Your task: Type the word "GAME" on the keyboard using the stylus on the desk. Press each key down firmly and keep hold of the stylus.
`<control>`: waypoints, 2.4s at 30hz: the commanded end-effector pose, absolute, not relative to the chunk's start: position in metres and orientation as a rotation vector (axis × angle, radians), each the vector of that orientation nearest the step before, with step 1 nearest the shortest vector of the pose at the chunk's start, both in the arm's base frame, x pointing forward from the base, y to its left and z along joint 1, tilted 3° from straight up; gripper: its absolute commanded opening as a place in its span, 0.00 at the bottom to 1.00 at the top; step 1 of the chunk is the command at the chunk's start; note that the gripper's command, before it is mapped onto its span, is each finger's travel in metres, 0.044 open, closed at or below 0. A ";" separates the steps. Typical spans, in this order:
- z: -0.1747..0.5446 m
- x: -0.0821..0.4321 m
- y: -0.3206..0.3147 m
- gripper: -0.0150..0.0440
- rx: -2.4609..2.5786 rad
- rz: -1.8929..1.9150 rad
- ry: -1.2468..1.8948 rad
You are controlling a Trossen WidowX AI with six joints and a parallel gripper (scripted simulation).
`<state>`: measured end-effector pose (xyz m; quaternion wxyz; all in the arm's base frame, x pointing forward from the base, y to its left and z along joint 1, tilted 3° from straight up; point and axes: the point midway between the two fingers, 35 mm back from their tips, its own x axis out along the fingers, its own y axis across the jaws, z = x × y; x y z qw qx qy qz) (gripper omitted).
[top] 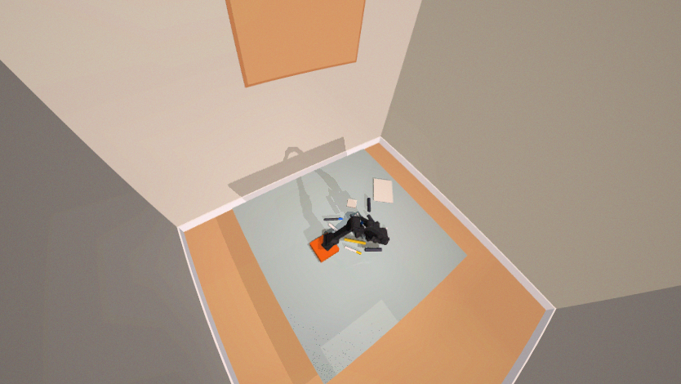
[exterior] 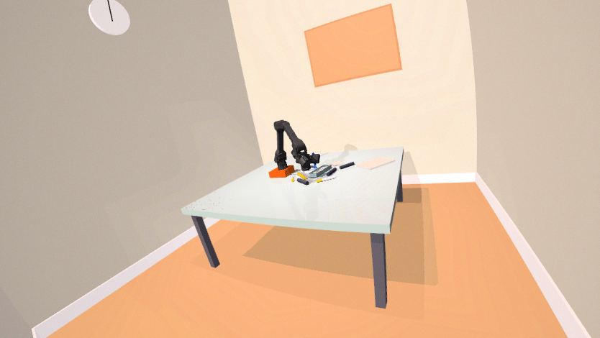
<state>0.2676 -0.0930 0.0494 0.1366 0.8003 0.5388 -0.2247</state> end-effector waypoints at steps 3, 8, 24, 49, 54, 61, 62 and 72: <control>0.049 0.267 -0.093 0.25 2.310 -0.650 1.560; 0.048 0.267 -0.095 0.39 2.310 -0.650 1.560; 0.039 0.267 -0.095 0.39 2.310 -0.650 1.560; 0.029 0.266 -0.095 0.39 2.310 -0.651 1.560; 0.029 0.266 -0.095 0.39 2.310 -0.651 1.560; 0.030 0.266 -0.095 0.39 2.310 -0.651 1.560; 0.032 0.267 -0.095 0.39 2.310 -0.651 1.560; 0.068 0.267 -0.095 0.39 2.310 -0.650 1.560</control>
